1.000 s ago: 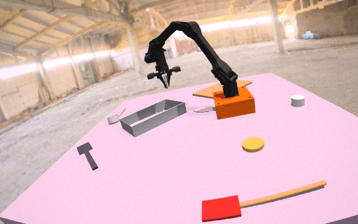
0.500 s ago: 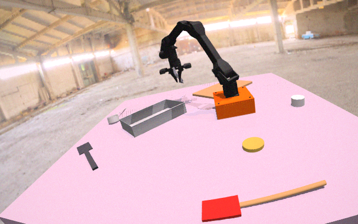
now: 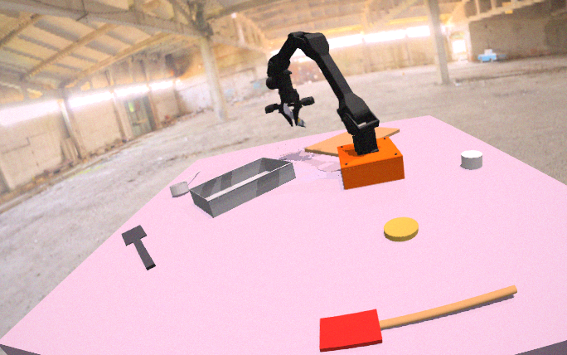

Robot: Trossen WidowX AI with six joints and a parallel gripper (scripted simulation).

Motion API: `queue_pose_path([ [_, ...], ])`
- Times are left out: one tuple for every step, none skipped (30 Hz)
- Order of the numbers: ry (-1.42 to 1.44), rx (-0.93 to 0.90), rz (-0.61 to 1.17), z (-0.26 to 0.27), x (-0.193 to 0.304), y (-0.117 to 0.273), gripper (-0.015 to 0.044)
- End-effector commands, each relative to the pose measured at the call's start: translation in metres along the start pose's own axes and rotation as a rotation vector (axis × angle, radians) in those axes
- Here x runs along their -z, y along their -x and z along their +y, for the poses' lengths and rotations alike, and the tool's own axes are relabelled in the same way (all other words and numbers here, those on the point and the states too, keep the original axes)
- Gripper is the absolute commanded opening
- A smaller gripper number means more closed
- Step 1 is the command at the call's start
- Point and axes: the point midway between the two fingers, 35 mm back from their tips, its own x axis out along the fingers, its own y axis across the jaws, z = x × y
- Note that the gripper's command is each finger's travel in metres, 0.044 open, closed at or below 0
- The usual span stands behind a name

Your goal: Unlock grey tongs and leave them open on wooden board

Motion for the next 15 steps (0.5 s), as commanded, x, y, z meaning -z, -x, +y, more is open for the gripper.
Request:
queue_pose_path([
  [-0.078, 0.001, -0.012, -0.022, -0.021, 0.002, -0.0150],
  [-0.091, 0.000, -0.012, -0.027, -0.024, 0.002, -0.0150],
  [-0.104, -0.001, -0.013, -0.032, -0.028, 0.002, -0.0150],
  [-0.122, 0.000, -0.013, -0.037, -0.032, 0.002, -0.0150],
  [-0.141, 0.000, -0.014, -0.043, -0.036, 0.002, -0.0150],
  [-0.158, -0.001, -0.015, -0.048, -0.040, 0.003, -0.0150],
  [-0.177, -0.001, -0.016, -0.053, -0.044, 0.003, -0.0150],
  [-0.196, 0.000, -0.016, -0.059, -0.048, 0.003, -0.0150],
  [-0.214, 0.001, -0.017, -0.065, -0.051, 0.003, -0.0150],
  [-0.233, 0.001, -0.017, -0.070, -0.055, 0.003, -0.0150],
  [-0.249, 0.001, -0.018, -0.076, -0.058, 0.004, -0.0150],
  [-0.258, 0.003, -0.020, -0.082, -0.061, 0.004, -0.0150],
  [-0.277, 0.003, -0.021, -0.087, -0.065, 0.004, -0.0150],
  [-0.296, 0.004, -0.021, -0.093, -0.068, 0.004, -0.0150],
  [-0.316, 0.005, -0.023, -0.099, -0.071, 0.004, -0.0150],
])
